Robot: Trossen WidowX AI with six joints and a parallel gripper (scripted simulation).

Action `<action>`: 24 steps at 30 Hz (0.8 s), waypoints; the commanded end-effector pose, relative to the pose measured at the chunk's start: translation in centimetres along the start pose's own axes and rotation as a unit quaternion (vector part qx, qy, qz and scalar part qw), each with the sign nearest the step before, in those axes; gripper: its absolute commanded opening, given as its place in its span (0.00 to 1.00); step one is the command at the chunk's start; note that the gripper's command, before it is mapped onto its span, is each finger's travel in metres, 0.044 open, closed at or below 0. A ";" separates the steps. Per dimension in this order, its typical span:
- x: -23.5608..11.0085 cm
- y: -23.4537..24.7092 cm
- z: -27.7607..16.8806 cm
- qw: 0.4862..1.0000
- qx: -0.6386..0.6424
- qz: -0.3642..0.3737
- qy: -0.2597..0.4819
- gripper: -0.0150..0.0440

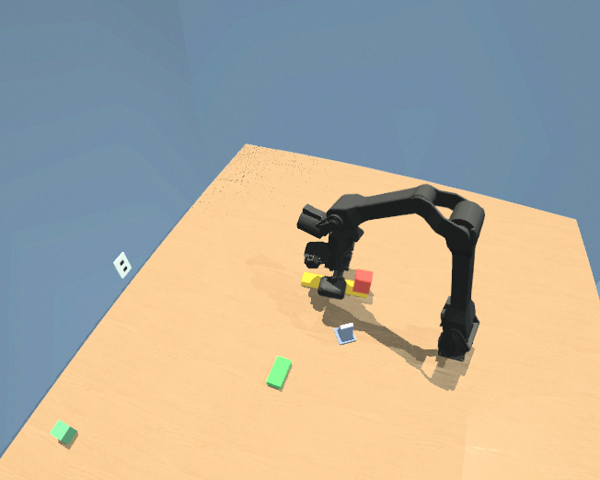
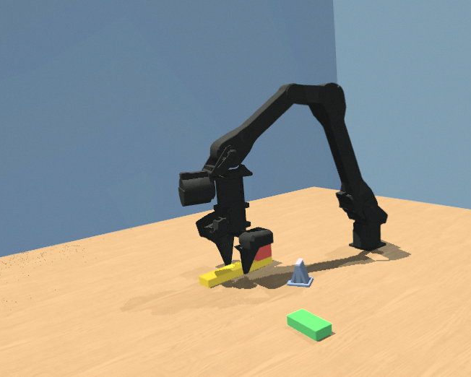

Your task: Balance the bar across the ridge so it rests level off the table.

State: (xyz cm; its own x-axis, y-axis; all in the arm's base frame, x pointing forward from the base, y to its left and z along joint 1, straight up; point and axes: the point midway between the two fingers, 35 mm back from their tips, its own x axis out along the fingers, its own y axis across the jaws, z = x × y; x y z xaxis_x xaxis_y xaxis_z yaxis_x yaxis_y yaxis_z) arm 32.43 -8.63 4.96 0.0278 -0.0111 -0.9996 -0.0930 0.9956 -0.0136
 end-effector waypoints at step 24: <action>-2.9 -0.1 0.3 1.000 -0.001 0.001 0.000 0.25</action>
State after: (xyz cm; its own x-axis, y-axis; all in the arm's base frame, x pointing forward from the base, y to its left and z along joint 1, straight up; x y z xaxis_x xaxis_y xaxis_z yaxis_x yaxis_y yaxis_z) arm 32.44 -8.64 6.82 0.0156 -0.0081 -0.9998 -0.0931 0.9956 -0.0096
